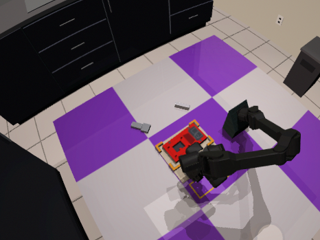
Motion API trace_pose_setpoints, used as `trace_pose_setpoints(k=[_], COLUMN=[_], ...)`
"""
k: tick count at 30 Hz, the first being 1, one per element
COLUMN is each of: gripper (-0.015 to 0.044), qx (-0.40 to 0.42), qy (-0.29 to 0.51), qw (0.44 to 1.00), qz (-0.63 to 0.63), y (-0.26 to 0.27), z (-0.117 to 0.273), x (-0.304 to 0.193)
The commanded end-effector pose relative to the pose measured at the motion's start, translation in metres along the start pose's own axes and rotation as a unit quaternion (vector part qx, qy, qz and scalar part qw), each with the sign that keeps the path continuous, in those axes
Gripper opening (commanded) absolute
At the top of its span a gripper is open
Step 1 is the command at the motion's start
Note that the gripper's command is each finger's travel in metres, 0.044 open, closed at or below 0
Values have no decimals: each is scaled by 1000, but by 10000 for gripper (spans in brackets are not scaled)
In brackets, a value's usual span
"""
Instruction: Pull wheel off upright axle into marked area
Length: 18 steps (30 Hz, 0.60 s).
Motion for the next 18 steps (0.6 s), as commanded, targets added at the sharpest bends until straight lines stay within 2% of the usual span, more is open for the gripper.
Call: trace_pose_setpoints(k=[1,11,18], gripper=[0,0,0], qx=[2,3,3], qy=[4,4,4], qw=[1000,1000,1000], qz=[-3,-3,-2], y=[12,31,32], z=[0,1,-17], x=[-14,-37,-37])
Point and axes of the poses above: the point midway between the two fingers, 35 mm back from their tips, its own z axis back along the fingers, its own y axis across the jaws, x = y × z, the point moved 8 cm from there along z, back along the fingers, and after that the axes turned 13 degrees about -z, right-handed, at the moved point
